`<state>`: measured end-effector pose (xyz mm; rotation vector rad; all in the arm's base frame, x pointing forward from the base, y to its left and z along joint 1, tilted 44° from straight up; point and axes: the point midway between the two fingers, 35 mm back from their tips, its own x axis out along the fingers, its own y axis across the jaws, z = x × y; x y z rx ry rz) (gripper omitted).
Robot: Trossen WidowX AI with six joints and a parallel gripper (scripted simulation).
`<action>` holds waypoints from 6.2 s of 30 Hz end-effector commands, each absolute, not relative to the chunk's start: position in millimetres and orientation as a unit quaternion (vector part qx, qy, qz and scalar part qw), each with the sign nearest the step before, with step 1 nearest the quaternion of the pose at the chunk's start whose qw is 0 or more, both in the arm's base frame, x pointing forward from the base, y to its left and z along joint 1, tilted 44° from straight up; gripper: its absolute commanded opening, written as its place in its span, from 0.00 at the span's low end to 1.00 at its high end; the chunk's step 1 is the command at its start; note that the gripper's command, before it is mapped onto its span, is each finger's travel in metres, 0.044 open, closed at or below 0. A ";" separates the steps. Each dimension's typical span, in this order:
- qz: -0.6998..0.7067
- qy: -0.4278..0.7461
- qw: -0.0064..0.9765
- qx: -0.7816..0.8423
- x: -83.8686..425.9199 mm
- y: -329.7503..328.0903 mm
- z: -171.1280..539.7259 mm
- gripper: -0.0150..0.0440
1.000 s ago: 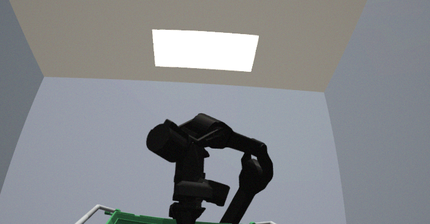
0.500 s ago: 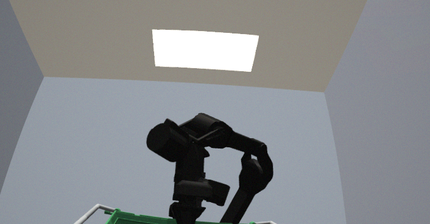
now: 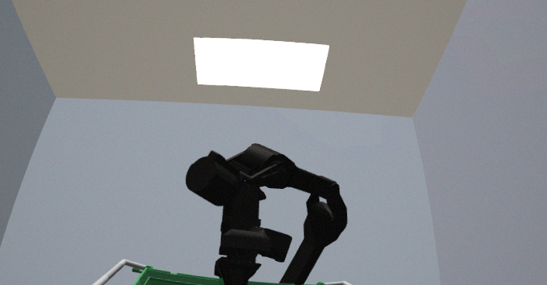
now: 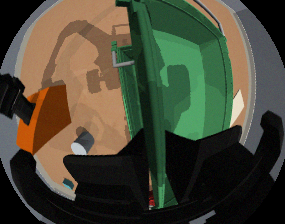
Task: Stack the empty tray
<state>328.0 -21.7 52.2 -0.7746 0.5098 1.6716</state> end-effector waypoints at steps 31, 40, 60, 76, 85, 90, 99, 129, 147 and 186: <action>0.707 0.216 0.584 -0.334 327.6 -3.6 30.1 0.25; 0.707 0.216 0.584 -0.334 323.9 2.1 23.3 0.25; 0.708 0.216 0.584 -0.334 309.9 10.3 10.2 0.25; 0.708 0.216 0.584 -0.334 300.8 18.5 -1.7 0.25; 0.708 0.216 0.584 -0.333 298.3 21.5 -5.7 0.25; 0.708 0.216 0.584 -0.333 296.6 23.5 -8.3 0.25; 0.708 0.216 0.584 -0.333 293.5 27.9 -14.1 0.25; 0.708 0.216 0.584 -0.333 289.7 34.2 -22.0 0.25; 0.708 0.216 0.584 -0.333 289.7 34.2 -22.0 0.25; 0.708 0.215 0.584 -0.333 287.0 40.0 -29.0 0.25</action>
